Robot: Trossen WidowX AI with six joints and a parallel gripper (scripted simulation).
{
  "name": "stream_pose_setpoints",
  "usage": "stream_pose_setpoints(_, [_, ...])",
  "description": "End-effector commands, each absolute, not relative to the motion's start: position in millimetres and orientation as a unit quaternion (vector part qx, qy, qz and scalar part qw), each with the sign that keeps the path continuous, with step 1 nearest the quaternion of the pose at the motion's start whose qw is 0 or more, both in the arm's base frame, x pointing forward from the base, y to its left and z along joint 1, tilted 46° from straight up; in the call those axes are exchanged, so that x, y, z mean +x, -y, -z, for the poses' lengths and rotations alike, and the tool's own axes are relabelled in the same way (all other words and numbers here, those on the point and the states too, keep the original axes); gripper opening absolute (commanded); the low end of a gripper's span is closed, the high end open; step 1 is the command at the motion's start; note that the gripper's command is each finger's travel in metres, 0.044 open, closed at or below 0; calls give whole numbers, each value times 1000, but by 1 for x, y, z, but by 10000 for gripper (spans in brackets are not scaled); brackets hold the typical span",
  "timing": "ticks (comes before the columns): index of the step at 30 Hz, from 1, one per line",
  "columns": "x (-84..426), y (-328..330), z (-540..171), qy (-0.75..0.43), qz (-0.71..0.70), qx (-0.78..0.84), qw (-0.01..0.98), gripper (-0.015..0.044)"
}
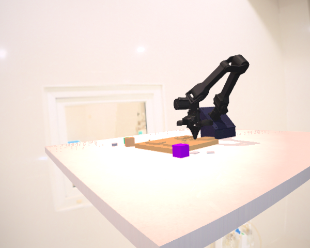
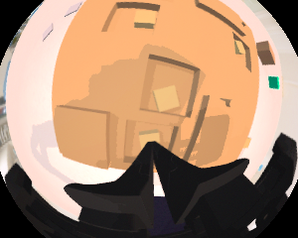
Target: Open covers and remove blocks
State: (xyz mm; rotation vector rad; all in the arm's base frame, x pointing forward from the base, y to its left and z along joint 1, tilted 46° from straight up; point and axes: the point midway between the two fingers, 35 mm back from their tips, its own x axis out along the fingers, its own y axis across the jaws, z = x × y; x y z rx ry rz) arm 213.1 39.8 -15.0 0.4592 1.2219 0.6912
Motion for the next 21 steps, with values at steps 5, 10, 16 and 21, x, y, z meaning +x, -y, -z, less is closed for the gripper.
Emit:
stream_pose_setpoints(5, [211,-42,16,-560,-317,208,737,0])
stream_pose_setpoints(10, [211,-41,16,-560,-317,208,737,0])
stream_pose_setpoints(16, [213,-39,14,-558,-315,210,739,0])
stream_pose_setpoints(21, [213,-36,11,-556,-321,202,740,0])
